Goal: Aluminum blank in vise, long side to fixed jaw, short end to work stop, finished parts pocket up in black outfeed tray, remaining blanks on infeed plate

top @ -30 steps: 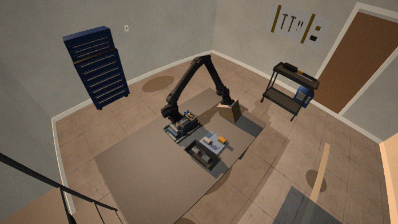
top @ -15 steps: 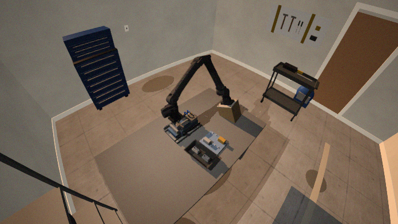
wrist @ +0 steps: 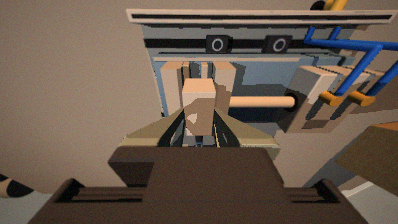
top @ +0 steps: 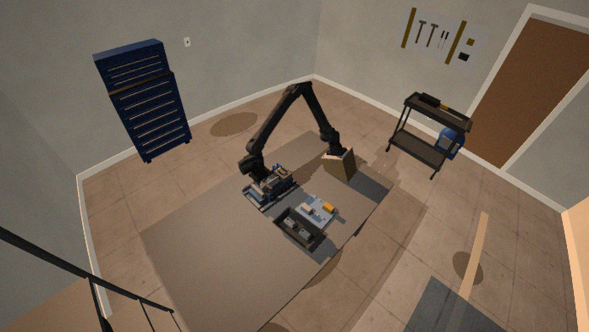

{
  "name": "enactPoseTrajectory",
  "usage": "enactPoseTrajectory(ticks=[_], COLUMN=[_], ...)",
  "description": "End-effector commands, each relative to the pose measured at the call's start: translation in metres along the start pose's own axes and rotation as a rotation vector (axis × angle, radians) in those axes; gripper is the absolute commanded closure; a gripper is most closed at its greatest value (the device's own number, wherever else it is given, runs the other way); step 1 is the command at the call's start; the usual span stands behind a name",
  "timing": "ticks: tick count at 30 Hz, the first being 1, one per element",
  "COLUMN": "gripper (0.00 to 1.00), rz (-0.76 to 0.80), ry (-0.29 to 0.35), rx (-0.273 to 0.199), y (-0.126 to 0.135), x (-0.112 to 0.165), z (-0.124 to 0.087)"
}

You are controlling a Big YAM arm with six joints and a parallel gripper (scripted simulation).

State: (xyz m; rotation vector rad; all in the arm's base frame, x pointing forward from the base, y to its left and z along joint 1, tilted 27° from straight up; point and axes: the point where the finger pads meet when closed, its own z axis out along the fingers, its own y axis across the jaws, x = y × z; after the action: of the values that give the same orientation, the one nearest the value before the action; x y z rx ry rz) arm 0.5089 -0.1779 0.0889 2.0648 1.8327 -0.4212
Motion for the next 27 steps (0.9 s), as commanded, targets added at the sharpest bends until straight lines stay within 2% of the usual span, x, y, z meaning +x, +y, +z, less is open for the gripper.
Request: enactPoseTrajectory(ticks=[1, 13, 27], gripper=[1.00, 1.00, 1.00], rz=[0.024, 0.023, 0.010], ry=[-0.003, -0.002, -0.001], rx=[-0.042, -0.056, -0.043], y=[0.018, 0.024, 0.024], x=[-0.009, -0.001, 0.007], z=[-0.011, -0.019, -0.015])
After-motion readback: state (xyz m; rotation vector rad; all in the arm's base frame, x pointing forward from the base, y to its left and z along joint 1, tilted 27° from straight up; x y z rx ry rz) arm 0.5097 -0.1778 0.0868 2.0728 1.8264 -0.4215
